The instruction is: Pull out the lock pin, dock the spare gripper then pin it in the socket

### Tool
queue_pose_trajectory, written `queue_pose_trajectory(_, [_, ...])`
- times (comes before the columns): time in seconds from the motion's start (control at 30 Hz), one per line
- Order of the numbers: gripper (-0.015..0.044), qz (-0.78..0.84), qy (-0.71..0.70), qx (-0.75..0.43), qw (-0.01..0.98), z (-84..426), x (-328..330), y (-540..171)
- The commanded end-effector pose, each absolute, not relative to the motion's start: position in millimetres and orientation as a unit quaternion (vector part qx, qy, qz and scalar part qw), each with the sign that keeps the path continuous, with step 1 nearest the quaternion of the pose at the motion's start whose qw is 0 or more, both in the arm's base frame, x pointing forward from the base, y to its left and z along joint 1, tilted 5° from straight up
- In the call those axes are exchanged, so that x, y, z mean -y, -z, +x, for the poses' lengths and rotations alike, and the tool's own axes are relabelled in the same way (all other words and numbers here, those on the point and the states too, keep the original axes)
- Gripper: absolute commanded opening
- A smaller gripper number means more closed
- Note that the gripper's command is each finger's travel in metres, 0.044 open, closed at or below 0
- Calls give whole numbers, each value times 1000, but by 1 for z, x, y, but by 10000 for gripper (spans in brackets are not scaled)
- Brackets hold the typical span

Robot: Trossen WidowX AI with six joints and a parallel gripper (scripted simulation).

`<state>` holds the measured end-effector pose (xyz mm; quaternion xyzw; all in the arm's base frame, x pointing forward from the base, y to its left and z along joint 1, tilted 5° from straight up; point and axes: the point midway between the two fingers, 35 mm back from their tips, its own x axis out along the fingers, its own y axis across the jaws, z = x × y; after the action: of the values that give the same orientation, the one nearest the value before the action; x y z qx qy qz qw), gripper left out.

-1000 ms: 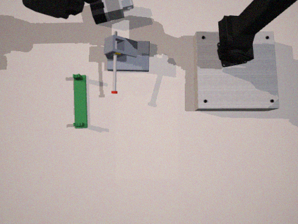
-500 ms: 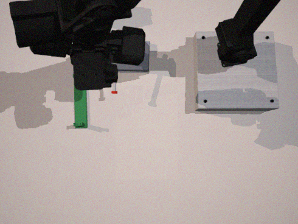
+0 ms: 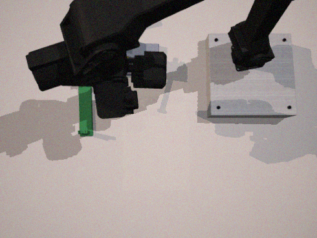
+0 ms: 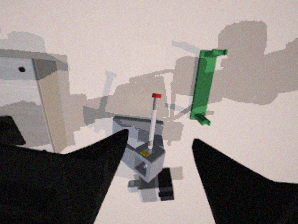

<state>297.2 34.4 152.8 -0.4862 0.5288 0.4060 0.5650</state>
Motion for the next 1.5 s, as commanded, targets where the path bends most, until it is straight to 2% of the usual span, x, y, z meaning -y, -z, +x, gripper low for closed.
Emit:
queue_pose_trajectory(0.0, [300, -479, -413, -538, 558, 302, -37, -109])
queue_pose_trajectory(1.47, [300, -479, -413, -538, 557, 304, -31, -47])
